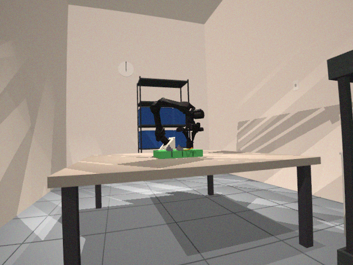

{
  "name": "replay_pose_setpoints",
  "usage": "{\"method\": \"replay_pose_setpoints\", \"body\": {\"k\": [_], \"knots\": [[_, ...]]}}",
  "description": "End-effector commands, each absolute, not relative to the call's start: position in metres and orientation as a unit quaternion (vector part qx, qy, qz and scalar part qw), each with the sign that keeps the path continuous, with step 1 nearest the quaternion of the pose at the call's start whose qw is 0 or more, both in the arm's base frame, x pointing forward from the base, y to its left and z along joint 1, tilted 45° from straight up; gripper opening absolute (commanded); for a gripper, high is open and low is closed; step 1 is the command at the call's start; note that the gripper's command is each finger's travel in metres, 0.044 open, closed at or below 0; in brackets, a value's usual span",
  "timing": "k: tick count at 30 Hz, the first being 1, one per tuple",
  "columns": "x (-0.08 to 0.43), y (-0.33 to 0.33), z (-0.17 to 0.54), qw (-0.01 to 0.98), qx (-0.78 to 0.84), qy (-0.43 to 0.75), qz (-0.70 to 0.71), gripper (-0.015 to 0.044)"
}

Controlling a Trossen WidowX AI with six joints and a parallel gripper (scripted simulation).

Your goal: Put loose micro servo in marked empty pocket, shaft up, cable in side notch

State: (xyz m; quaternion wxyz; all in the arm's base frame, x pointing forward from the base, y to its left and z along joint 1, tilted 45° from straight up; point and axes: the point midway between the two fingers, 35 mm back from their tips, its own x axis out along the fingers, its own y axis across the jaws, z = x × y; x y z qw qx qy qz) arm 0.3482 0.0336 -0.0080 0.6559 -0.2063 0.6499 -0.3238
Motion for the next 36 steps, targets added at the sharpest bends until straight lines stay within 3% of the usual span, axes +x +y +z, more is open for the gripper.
{"method": "replay_pose_setpoints", "body": {"k": [1, 36], "knots": [[0.3479, 0.0318, -0.0095, 0.655, -0.21, 0.65, -0.322, 0.0], [0.3471, 0.022, -0.0194, 0.655, -0.211, 0.65, -0.323, 0.0]]}}
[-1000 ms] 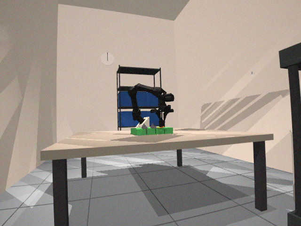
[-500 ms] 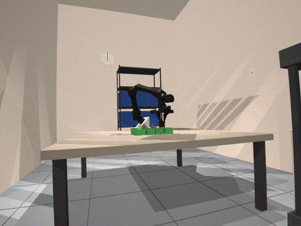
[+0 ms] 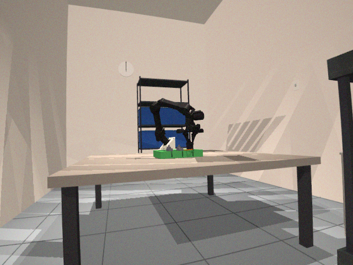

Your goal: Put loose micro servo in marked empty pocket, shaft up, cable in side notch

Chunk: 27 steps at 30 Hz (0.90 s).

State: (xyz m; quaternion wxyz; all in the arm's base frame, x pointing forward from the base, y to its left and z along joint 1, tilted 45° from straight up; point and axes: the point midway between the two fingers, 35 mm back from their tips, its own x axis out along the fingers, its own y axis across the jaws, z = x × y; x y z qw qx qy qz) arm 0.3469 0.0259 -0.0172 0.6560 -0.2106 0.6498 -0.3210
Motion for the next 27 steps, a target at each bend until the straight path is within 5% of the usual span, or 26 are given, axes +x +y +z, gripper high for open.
{"method": "replay_pose_setpoints", "body": {"k": [1, 27], "knots": [[0.3471, 0.022, -0.0194, 0.655, -0.211, 0.65, -0.323, 0.0], [0.3466, 0.0151, -0.0264, 0.655, -0.211, 0.65, -0.323, 0.0]]}}
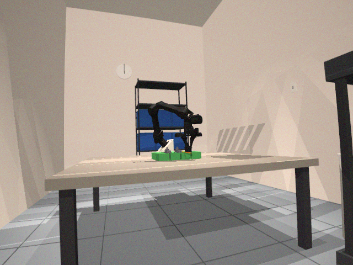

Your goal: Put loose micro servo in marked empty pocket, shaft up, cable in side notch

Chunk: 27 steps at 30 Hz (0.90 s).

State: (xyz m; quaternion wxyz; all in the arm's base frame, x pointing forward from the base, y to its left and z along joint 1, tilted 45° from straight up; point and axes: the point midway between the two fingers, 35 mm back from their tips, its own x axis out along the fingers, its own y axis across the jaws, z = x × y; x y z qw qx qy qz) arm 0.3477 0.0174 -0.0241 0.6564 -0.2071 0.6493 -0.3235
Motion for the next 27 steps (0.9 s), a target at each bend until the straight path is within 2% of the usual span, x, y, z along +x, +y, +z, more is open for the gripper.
{"method": "replay_pose_setpoints", "body": {"k": [1, 27], "knots": [[0.347, 0.015, -0.027, 0.655, -0.211, 0.65, -0.323, 0.0], [0.346, 0.002, -0.039, 0.655, -0.211, 0.65, -0.323, 0.0]]}}
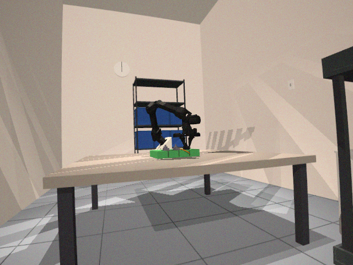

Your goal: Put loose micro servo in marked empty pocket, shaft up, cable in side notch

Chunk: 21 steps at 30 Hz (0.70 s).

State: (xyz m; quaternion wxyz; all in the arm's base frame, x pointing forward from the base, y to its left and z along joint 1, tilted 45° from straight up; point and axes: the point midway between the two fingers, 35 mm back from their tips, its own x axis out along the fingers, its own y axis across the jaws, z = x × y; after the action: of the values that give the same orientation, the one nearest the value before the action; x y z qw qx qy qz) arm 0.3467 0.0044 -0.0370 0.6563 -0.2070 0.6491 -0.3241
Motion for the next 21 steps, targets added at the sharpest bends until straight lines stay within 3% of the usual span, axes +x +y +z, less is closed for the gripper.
{"method": "replay_pose_setpoints", "body": {"k": [1, 10, 17, 21], "knots": [[0.346, 0.001, -0.04, 0.655, -0.211, 0.65, -0.323, 0.0], [0.345, -0.003, -0.045, 0.655, -0.211, 0.65, -0.323, 0.0], [0.346, -0.001, -0.043, 0.655, -0.211, 0.65, -0.323, 0.0184], [0.347, 0.009, -0.033, 0.655, -0.211, 0.65, -0.323, 0.0187]]}}
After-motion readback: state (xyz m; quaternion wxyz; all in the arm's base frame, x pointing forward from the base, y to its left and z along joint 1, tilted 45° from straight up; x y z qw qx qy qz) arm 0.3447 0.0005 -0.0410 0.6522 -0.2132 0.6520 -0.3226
